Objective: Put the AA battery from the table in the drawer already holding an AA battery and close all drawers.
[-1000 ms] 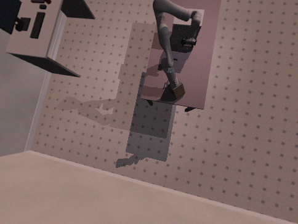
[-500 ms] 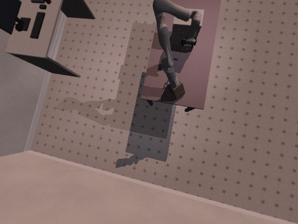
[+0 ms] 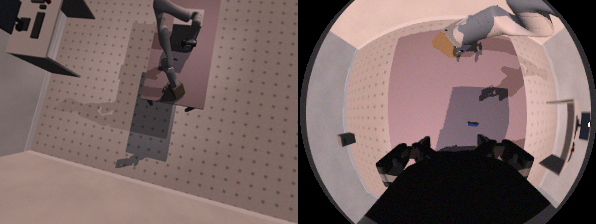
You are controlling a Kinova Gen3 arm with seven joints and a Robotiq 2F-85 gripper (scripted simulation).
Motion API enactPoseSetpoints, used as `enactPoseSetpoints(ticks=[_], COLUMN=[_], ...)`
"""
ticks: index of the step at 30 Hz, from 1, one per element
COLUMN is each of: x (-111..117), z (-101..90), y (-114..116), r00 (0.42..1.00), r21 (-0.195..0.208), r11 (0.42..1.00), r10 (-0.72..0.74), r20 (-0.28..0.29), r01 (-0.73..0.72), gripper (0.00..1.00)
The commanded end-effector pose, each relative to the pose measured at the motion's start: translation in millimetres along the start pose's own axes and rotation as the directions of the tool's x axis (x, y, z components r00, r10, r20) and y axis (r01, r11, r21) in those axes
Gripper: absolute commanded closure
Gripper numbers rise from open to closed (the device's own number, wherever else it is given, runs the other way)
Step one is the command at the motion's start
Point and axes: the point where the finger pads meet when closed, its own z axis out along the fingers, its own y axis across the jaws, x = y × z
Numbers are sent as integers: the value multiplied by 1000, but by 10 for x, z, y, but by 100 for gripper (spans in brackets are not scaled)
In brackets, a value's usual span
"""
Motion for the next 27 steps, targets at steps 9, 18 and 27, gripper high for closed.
enactPoseSetpoints(ticks=[9,18,27], x=[515,759,752], z=[-342,-487,-477], y=[-138,-185,-185], r00=[1000,1000,1000], r21=[8,8,8], r11=[1000,1000,1000], r10=[20,20,19], r20=[13,13,21], r01=[-20,-20,-20], gripper=[0,0,0])
